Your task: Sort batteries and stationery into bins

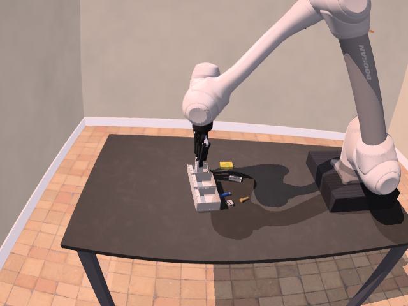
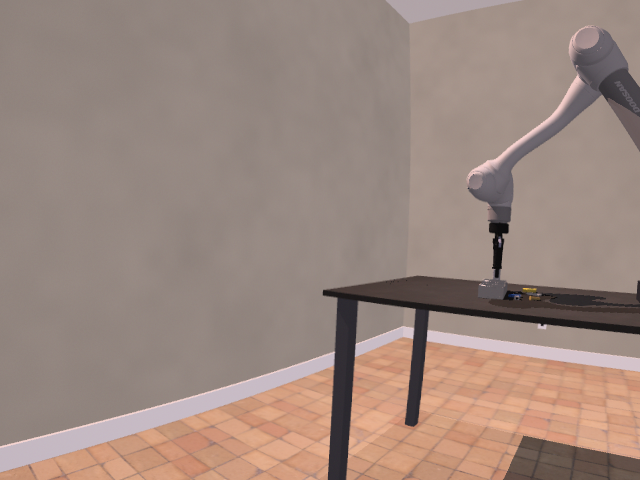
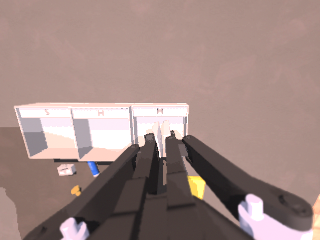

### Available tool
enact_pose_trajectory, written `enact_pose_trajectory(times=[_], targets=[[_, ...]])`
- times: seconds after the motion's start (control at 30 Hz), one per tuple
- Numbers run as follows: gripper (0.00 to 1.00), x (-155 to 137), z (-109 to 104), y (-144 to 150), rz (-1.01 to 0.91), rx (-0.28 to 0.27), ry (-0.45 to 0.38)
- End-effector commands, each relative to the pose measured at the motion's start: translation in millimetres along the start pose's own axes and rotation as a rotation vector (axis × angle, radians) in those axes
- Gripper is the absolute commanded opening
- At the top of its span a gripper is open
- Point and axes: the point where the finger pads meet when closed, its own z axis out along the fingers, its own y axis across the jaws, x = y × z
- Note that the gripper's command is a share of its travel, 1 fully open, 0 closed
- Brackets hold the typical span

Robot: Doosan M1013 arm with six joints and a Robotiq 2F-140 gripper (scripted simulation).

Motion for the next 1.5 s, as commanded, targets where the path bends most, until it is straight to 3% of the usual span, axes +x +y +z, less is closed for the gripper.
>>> enact_pose_trajectory(times=[0.0,1.47], targets=[[0.05,0.0,-0.1,0.0,0.0,0.0,0.0],[0.05,0.0,-5.4,0.0,0.0,0.0,0.0]])
